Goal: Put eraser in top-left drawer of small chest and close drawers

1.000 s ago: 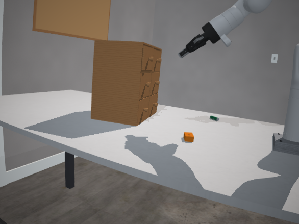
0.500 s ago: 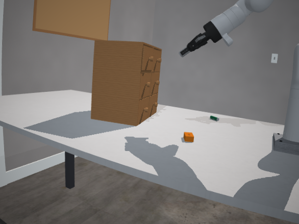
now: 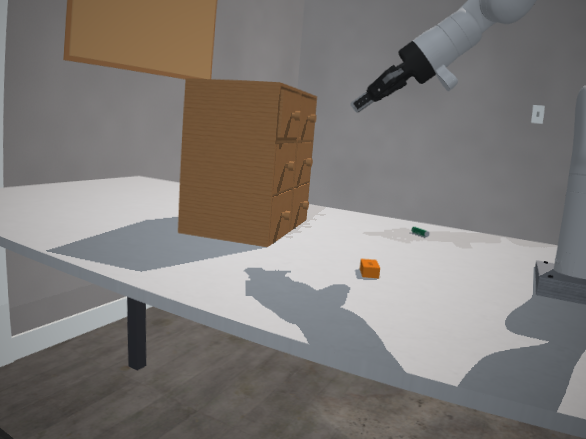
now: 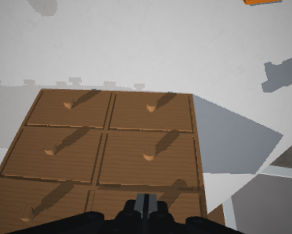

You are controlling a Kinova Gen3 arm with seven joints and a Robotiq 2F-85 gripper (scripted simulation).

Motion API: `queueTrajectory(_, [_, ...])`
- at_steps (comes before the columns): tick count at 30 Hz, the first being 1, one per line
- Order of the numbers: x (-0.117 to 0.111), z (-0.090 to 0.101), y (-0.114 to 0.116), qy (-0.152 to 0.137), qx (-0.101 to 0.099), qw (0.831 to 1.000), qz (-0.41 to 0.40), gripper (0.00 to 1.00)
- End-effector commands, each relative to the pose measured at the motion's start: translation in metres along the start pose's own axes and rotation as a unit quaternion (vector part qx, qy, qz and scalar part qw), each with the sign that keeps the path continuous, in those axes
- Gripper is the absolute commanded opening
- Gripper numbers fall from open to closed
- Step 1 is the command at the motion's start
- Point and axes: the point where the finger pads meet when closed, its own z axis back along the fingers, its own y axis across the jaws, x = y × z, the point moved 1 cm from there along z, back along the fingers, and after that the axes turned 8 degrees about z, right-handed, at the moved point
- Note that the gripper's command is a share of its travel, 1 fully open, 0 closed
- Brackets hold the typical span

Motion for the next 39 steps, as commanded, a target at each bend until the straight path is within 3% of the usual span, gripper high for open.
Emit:
queueTrajectory(1, [0.002, -0.001, -0.001, 0.003, -0.001, 1.0, 0.0, 0.0])
queueTrajectory(10, [0.001, -0.003, -0.007, 0.023, -0.006, 1.0, 0.001, 0.0])
queueTrajectory(21, [0.0, -0.005, -0.023, 0.09, -0.021, 0.996, 0.003, 0.0])
queueTrajectory(23, [0.0, -0.005, -0.023, 0.09, -0.021, 0.996, 0.003, 0.0])
queueTrajectory(39, [0.005, 0.019, -0.035, 0.222, -0.017, 0.975, -0.001, 0.0])
